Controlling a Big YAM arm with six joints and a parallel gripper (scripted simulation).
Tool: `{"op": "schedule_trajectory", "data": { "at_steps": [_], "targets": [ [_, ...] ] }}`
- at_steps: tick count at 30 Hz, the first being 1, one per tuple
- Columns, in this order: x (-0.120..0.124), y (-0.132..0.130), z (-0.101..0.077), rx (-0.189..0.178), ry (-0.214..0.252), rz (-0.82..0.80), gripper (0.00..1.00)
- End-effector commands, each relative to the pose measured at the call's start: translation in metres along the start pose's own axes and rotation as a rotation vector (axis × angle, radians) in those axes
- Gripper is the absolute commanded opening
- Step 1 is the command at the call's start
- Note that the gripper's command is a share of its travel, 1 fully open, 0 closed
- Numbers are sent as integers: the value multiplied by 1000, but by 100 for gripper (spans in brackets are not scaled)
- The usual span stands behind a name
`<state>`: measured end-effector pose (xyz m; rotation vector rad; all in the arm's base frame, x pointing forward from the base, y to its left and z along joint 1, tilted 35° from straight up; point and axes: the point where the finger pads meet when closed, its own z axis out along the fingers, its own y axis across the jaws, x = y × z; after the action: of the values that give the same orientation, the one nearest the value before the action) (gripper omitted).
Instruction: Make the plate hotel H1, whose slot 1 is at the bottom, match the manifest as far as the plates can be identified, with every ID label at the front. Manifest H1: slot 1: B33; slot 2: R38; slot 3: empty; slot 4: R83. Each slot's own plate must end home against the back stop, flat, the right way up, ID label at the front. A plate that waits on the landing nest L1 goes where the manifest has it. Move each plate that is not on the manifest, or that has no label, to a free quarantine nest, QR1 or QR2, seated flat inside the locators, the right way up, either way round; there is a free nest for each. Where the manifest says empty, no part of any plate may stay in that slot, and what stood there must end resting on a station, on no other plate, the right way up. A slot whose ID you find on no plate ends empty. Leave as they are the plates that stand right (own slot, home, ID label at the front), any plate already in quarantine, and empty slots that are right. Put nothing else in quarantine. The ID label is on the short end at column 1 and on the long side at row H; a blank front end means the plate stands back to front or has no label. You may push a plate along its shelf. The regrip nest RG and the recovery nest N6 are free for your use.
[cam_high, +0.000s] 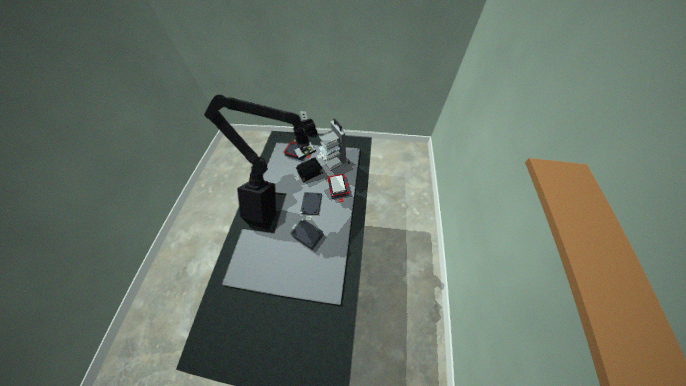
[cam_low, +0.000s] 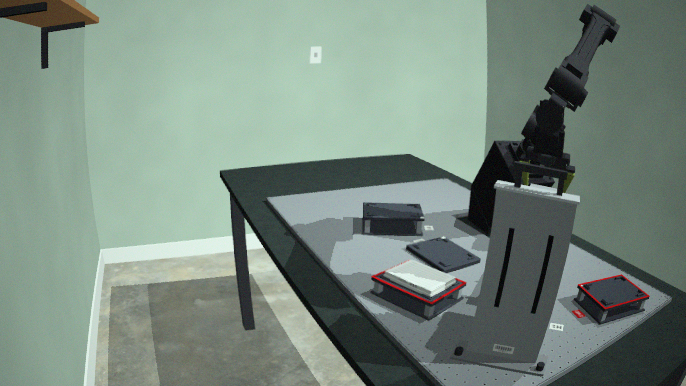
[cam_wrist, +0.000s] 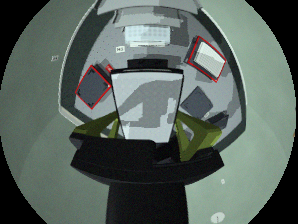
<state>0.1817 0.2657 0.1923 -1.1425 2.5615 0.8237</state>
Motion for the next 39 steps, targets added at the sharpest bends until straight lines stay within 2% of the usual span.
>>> {"op": "schedule_trajectory", "data": {
  "at_steps": [1,7,9,10,13,16,17,19,22,25,30,33,34,39],
  "targets": [
    [-20,5,-27,6,-55,-32,86],
    [-19,2,-39,7,-55,-16,86],
    [0,-14,-20,4,6,54,86],
    [4,-19,-17,3,14,91,86],
    [-3,-27,-23,5,-3,133,86],
    [0,-31,-21,4,3,153,86],
    [1,-31,-26,6,-17,158,86],
    [-2,-40,-23,5,-3,200,86],
    [7,-52,-18,3,12,259,86],
    [1,-61,-23,5,-3,301,86],
    [6,-78,-21,5,3,388,86],
    [6,-79,-21,5,3,405,86],
    [4,-71,-26,4,-14,392,86],
    [1,-70,-27,4,-17,471,86]
  ]
}}
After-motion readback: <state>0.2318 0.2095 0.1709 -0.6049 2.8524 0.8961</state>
